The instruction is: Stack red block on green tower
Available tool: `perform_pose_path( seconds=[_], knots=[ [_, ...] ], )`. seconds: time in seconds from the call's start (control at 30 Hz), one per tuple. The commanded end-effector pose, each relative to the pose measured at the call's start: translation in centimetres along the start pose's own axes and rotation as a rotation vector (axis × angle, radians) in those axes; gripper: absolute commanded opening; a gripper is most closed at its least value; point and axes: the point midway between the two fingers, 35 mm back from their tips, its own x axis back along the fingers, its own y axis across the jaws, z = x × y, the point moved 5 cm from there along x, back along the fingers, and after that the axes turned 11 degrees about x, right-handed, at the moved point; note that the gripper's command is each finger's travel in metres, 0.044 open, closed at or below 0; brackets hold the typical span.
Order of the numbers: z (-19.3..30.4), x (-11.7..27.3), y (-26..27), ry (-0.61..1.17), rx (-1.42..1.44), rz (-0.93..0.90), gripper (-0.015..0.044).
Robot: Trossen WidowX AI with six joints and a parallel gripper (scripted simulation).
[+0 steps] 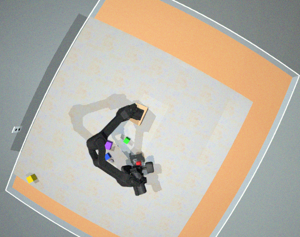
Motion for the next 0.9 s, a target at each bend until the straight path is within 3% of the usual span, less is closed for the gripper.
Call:
perform_pose_path(
  seconds=[0.0, 0.87],
  knots=[
    [0.0, -0.5, 0.0, 0.003, 0.007, 0.004, 0.044],
    [0.1, -4.0, 0.0, 0.004, 0.007, 0.006, 0.044]
  ],
)
